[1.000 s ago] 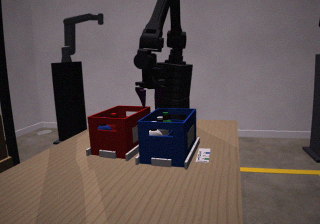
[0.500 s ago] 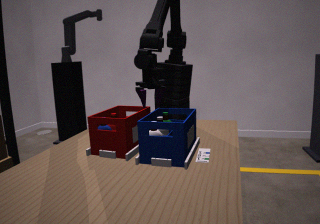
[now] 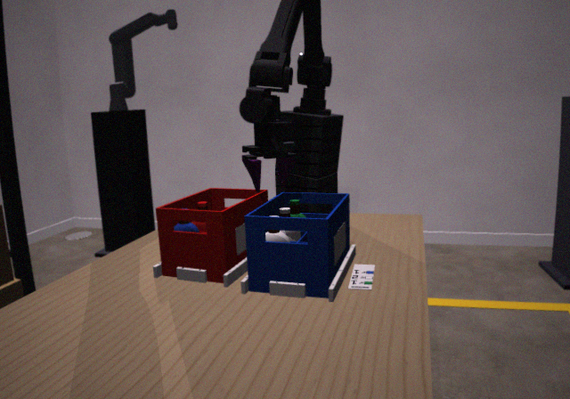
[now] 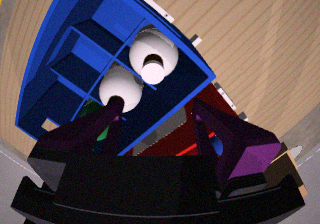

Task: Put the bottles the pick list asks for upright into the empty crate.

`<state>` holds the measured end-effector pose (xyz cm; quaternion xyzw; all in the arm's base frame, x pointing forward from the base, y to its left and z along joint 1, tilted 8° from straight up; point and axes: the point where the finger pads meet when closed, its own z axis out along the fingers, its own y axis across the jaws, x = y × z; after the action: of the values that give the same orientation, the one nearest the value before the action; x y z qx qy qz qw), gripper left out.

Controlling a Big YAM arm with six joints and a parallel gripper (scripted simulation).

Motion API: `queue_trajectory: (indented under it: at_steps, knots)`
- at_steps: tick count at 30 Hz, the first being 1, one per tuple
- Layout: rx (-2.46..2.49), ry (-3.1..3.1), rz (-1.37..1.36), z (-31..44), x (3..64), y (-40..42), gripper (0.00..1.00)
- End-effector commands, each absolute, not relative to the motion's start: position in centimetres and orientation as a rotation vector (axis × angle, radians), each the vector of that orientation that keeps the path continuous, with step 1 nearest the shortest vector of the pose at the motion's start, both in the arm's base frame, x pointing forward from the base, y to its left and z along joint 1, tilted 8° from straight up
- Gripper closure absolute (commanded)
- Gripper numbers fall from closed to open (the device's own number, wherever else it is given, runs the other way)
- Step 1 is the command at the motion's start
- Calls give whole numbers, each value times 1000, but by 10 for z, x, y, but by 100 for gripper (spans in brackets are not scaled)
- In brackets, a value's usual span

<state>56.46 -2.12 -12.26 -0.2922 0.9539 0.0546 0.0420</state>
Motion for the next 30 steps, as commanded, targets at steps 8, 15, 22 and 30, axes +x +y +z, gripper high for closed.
queue_trajectory:
  at_steps: [8,15,22,30]
  knots:
    - [-888,2893,148,-112,577,-21,39]
    - [-888,2893,148,-111,577,-21,39]
    - [-888,2893,148,-111,577,-20,39]
    - [-888,2893,148,-111,577,-20,39]
